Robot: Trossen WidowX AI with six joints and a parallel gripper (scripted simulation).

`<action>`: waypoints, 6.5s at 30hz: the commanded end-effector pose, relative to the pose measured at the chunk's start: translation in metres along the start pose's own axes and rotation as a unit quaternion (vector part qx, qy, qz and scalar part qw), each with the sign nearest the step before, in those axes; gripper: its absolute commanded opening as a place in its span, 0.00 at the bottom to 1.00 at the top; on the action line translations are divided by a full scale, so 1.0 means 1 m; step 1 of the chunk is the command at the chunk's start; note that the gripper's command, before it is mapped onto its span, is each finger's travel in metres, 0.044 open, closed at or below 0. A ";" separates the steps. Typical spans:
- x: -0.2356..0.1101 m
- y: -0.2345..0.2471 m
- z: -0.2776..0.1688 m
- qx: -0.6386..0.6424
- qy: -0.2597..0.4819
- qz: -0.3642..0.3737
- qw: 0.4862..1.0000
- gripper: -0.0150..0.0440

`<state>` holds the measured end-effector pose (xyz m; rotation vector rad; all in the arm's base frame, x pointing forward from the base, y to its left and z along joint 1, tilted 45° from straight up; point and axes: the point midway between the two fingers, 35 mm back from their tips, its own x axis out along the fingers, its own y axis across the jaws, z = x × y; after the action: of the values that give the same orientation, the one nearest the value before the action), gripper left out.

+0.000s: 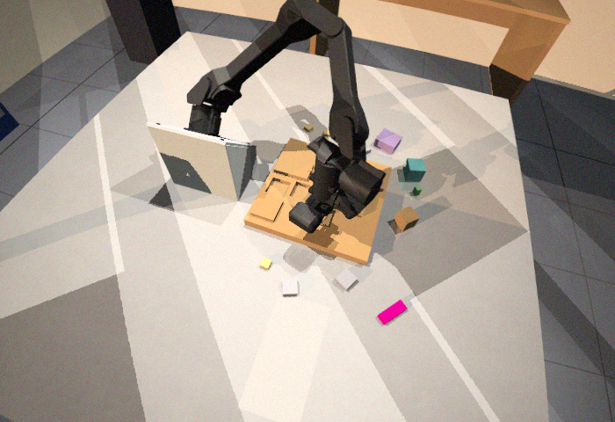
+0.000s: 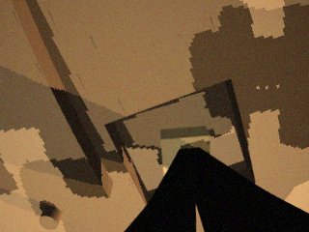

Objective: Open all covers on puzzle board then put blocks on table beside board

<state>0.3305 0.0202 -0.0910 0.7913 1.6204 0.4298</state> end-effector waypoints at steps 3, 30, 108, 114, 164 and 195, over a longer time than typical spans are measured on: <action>0.002 0.000 0.002 0.001 0.000 0.001 1.000 0.25; -0.011 0.000 0.002 0.396 0.001 0.001 0.918 0.43; -0.021 0.001 0.002 0.708 0.001 0.001 0.707 0.50; -0.015 0.001 0.002 0.708 0.001 0.001 0.707 0.50; 0.003 0.001 0.003 0.706 -0.002 0.000 0.709 0.39; -0.036 0.000 0.003 0.707 0.000 0.000 0.707 0.39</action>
<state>0.3336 -0.0003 -0.0701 1.8858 1.7674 -1.0298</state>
